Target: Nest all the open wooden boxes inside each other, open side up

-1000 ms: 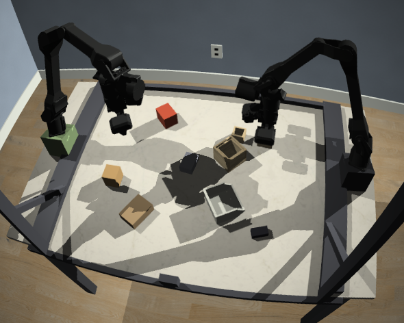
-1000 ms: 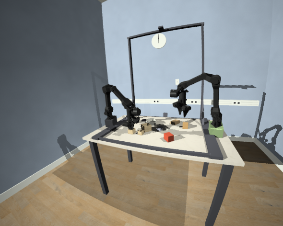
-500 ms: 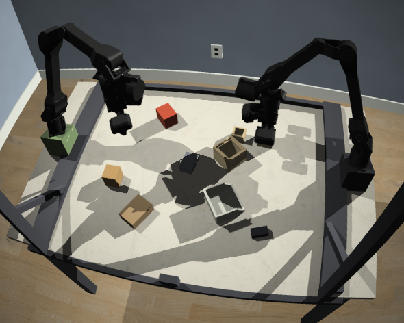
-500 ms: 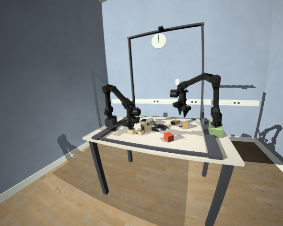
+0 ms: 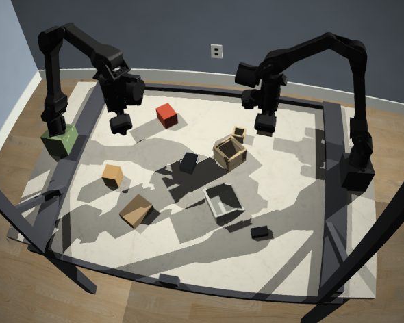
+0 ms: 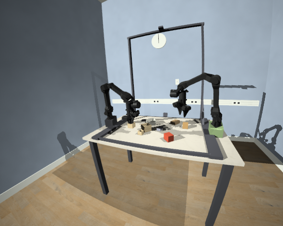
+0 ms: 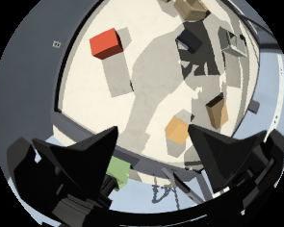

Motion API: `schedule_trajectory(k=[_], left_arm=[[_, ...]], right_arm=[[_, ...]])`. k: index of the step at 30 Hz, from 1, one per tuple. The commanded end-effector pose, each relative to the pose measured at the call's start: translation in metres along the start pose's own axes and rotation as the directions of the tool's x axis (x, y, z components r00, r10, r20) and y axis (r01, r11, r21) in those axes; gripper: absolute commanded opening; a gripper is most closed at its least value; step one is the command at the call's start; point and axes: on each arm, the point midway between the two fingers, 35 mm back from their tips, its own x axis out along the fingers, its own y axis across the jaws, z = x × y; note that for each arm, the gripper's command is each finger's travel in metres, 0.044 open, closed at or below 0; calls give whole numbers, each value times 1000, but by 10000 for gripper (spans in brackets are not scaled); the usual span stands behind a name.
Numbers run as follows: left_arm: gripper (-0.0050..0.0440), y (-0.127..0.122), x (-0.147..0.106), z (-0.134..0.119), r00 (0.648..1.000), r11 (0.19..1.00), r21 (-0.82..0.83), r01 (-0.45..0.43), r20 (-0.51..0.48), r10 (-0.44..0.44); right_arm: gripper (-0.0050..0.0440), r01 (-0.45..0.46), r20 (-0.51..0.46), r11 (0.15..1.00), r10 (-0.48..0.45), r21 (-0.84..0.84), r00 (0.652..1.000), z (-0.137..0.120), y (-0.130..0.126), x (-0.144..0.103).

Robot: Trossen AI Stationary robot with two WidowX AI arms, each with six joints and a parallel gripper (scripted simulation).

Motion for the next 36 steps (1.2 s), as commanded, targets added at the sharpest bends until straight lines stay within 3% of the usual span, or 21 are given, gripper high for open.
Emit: schedule_trajectory(k=[1,36], left_arm=[[400,0,-5,1,1000,1000,-7,11,14,-11],[400,0,-5,1,1000,1000,-7,11,14,-11]], right_arm=[[208,3,19,1000,-3,7,1000,8,0,-5],[208,-3,9,1000,3,6,1000,90,75,-39]])
